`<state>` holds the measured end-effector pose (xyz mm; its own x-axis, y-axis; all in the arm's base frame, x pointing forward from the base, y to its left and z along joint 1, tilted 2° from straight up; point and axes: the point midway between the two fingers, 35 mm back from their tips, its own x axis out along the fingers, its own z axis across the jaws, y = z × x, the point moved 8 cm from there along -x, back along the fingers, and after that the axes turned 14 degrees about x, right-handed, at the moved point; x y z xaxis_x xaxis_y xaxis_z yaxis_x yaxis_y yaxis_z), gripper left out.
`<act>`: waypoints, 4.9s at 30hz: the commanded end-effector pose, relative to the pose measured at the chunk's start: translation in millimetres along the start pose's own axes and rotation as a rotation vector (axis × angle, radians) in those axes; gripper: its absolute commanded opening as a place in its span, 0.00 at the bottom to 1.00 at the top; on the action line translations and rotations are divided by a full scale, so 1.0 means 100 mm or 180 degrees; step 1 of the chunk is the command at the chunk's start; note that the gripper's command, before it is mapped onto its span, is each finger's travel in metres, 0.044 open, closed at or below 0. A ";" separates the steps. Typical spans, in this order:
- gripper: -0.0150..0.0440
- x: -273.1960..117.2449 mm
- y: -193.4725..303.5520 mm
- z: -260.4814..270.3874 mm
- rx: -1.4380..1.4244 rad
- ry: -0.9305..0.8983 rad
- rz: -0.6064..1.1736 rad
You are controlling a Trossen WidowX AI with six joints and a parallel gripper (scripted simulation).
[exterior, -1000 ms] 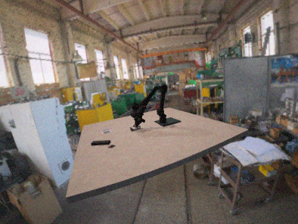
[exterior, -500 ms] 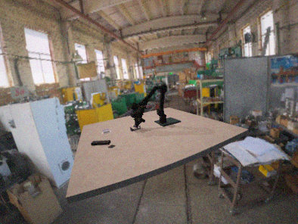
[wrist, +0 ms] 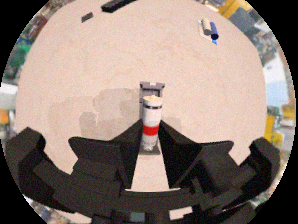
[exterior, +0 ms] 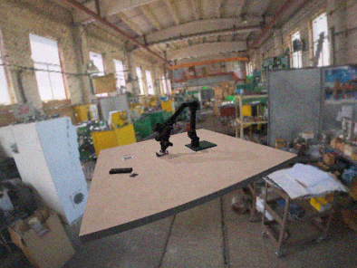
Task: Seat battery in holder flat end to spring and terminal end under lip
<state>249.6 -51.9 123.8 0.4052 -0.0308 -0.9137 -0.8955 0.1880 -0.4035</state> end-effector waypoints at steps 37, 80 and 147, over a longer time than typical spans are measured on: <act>0.37 0.13 -0.22 0.05 0.0016 0.0175 0.0789; 0.37 0.22 -0.43 0.09 -0.0017 0.0288 0.1414; 1.00 -0.52 -0.84 0.18 -0.0028 0.0268 0.1402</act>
<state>306.5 -48.6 206.4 -0.0285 -0.0310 -0.9991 -0.9820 0.1874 0.0222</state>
